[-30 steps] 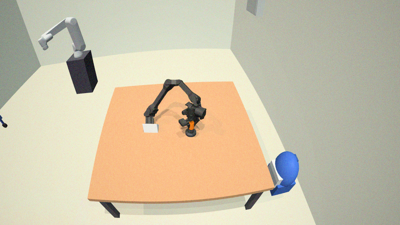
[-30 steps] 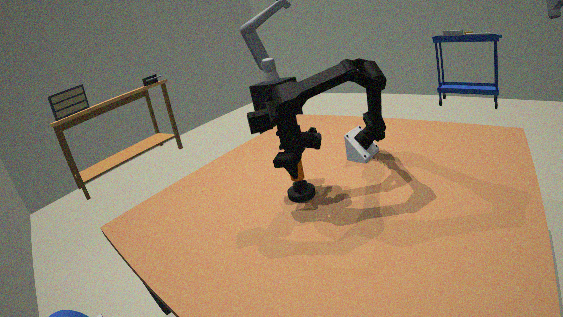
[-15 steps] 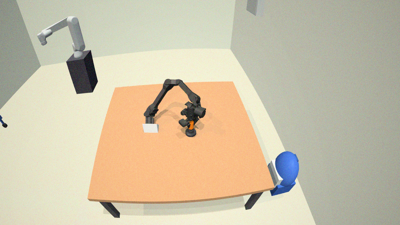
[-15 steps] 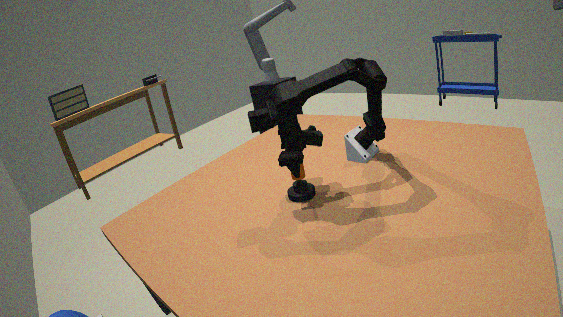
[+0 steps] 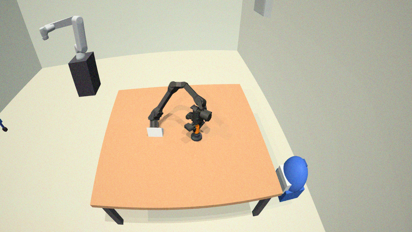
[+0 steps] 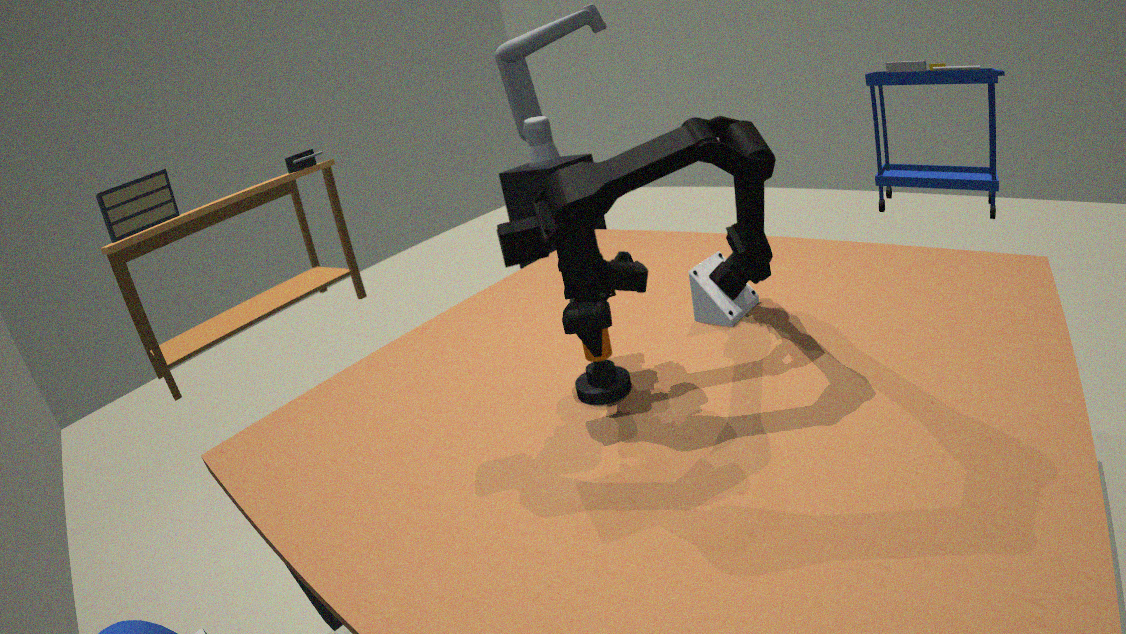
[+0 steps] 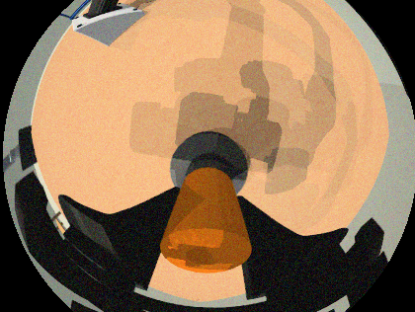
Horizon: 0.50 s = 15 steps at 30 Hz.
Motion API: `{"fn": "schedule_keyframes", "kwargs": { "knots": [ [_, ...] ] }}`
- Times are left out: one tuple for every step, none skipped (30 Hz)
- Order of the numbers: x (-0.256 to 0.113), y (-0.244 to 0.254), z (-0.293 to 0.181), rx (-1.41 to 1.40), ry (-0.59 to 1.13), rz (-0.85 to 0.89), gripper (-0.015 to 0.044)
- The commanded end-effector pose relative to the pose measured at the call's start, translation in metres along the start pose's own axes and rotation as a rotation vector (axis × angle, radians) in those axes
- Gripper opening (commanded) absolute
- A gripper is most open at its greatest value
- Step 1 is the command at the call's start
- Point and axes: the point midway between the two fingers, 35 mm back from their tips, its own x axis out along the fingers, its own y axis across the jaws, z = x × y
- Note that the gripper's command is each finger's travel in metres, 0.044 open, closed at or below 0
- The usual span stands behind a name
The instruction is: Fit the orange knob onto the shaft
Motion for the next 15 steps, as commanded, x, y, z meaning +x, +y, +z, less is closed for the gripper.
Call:
{"fn": "schedule_keyframes", "kwargs": {
  "knots": [
    [-0.0007,-0.0008,-0.0025,-0.009,0.004,-0.003,0.0000],
    [-0.0009,-0.0009,-0.0029,-0.009,0.004,-0.003,0.0000],
    [-0.0012,-0.0011,-0.0032,-0.009,0.004,-0.003,0.0000],
    [-0.0016,-0.0013,-0.0036,-0.009,0.004,-0.003,0.0000],
    [-0.0020,-0.0016,-0.0039,-0.009,0.004,-0.003,0.0000],
    [-0.0024,-0.0020,-0.0042,-0.009,0.004,-0.003,0.0000],
    [-0.0028,-0.0023,-0.0042,-0.009,0.004,-0.003,0.0000],
    [-0.0032,-0.0026,-0.0043,-0.009,0.004,-0.003,0.0000],
    [-0.0035,-0.0027,-0.0043,-0.009,0.004,-0.003,0.0000],
    [-0.0037,-0.0029,-0.0043,-0.009,0.004,-0.003,0.0000],
    [-0.0027,-0.0029,-0.0043,-0.009,0.004,-0.003,0.0000],
    [-0.0005,-0.0029,-0.0041,-0.009,0.004,-0.003,0.0000],
    [0.0005,-0.0028,-0.0040,-0.009,0.004,-0.003,0.0000],
    [0.0009,-0.0026,-0.0037,-0.009,0.004,-0.003,0.0000],
    [0.0013,-0.0026,-0.0036,-0.009,0.004,-0.003,0.0000]
  ]
}}
